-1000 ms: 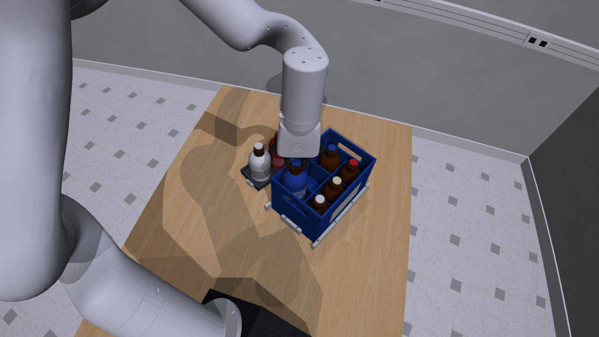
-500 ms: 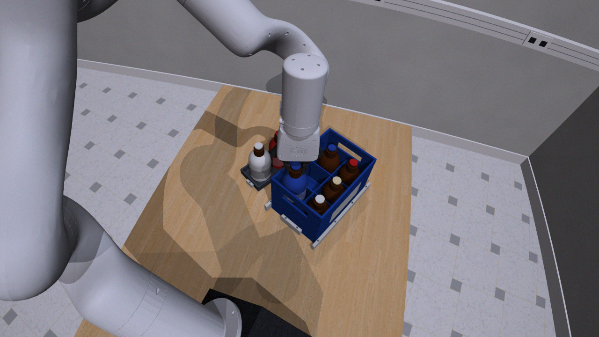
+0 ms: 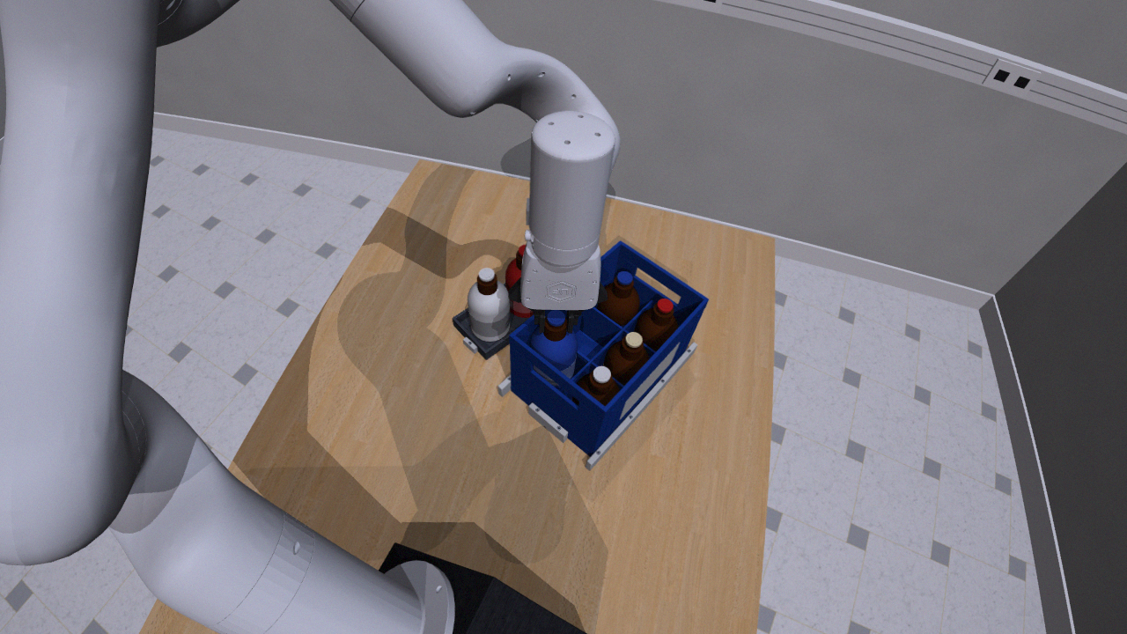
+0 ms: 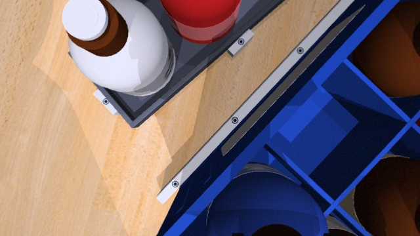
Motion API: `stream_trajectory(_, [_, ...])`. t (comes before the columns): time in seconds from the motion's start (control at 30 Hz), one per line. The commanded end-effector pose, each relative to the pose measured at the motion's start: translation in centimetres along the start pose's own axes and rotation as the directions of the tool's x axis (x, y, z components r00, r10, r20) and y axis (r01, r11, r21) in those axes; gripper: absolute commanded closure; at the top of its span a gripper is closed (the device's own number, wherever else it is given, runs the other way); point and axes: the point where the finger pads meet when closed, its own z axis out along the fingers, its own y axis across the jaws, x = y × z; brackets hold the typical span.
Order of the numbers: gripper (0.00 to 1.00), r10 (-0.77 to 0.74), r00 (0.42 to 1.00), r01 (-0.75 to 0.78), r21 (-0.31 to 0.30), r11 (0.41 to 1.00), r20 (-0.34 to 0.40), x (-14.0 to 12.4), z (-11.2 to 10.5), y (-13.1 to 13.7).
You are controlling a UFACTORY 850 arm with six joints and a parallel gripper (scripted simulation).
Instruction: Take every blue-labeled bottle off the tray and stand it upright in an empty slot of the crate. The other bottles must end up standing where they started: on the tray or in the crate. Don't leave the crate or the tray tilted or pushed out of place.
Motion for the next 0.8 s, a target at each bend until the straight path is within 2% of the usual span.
stream_trajectory(0.0, [1.0, -0.001, 1.0, 0.001, -0.001, 1.0, -0.002, 0.1, 0.5, 0.1])
stream_trajectory(0.77, [1.0, -0.001, 1.0, 0.001, -0.001, 1.0, -0.002, 0.1, 2.1, 0.1])
